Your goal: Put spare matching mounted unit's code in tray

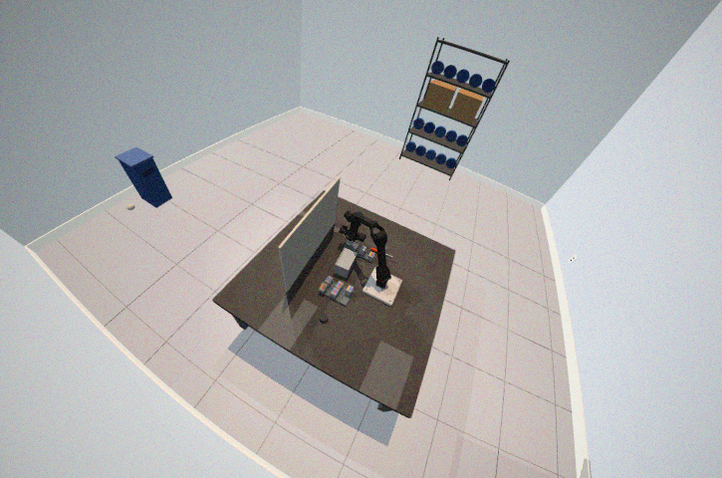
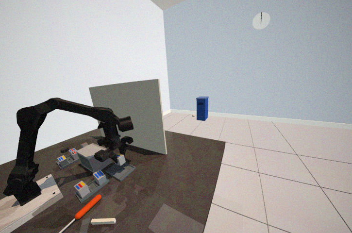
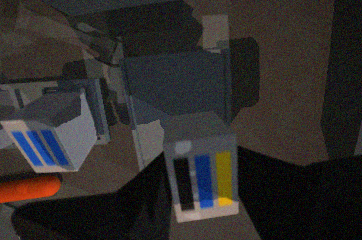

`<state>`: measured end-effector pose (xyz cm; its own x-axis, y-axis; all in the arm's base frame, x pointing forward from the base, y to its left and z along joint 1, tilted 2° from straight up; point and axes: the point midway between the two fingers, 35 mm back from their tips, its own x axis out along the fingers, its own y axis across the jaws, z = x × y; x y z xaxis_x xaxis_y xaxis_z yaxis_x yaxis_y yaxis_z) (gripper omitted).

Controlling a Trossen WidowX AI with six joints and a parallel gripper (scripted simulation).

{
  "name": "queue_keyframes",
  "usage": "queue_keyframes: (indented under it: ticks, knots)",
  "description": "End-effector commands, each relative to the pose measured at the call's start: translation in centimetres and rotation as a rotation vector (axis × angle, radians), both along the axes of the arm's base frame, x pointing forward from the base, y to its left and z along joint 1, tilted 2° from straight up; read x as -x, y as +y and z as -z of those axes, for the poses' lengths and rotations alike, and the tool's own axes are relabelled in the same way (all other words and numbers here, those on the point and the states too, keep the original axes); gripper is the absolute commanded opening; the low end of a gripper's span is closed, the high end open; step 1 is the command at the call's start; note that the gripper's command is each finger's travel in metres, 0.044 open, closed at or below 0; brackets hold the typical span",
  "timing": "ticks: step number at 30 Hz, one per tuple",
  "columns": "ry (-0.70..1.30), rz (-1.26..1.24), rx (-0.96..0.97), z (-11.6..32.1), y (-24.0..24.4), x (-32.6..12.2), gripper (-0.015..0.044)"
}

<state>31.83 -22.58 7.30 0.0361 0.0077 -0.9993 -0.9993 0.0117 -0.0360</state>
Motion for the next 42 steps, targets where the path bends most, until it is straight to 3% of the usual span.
queue_keyframes:
  ticks: [1, 42]
  knots:
    - [0.003, 0.001, -0.006, 0.5, 0.1, 0.1, 0.0000]
    - [0.003, 0.001, -0.007, 3.3, 0.5, 0.5, 0.0000]
